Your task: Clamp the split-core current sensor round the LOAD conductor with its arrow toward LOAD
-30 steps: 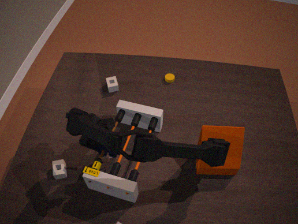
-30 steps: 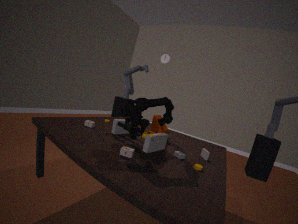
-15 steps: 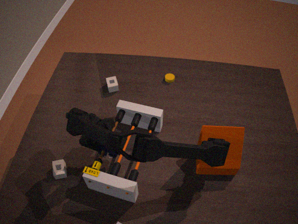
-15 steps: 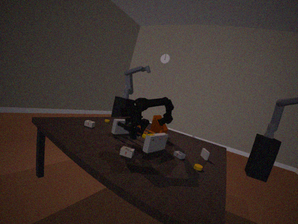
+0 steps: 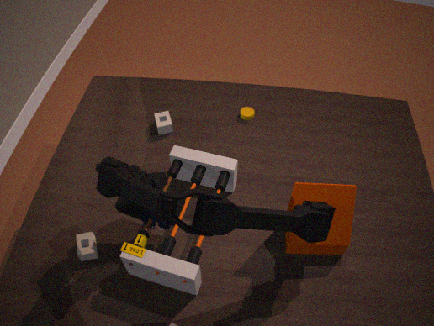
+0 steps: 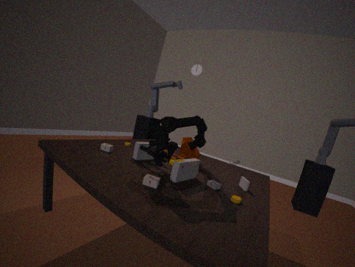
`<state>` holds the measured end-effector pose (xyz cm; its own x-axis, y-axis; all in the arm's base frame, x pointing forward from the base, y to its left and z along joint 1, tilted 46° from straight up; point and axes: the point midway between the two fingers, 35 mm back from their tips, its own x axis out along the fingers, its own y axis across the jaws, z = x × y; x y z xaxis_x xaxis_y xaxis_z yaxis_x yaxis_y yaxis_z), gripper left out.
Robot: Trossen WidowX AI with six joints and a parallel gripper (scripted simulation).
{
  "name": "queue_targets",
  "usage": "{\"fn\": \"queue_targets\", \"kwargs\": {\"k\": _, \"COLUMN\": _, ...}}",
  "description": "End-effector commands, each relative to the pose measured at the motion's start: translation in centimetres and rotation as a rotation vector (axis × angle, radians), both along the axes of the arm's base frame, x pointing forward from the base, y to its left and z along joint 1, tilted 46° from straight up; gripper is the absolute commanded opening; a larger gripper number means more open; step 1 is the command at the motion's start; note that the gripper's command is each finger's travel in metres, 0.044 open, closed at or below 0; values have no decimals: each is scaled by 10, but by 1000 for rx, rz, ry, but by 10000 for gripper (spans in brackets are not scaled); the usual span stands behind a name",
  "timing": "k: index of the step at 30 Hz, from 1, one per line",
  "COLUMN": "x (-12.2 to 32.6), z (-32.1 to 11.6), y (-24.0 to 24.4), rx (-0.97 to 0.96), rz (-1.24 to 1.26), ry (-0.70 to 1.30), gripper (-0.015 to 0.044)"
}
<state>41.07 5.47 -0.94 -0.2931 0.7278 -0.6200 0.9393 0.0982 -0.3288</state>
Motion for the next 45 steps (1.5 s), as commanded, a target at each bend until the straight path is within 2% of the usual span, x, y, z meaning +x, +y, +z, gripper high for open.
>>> {"fn": "queue_targets", "kwargs": {"k": 1, "x": -6, "z": 1, "y": -3, "rx": -5, "rz": 5, "ry": 29, "gripper": 440}}
{"fn": "queue_targets", "kwargs": {"k": 15, "x": -6, "z": 1, "y": -3, "rx": -5, "rz": 5, "ry": 29, "gripper": 440}}
{"fn": "queue_targets", "kwargs": {"k": 38, "x": 0, "z": 0, "y": 0, "rx": 0, "rz": 0, "ry": 0, "gripper": 285}}
{"fn": "queue_targets", "kwargs": {"k": 45, "x": 0, "z": 0, "y": 0, "rx": 0, "rz": 0, "ry": 0, "gripper": 101}}
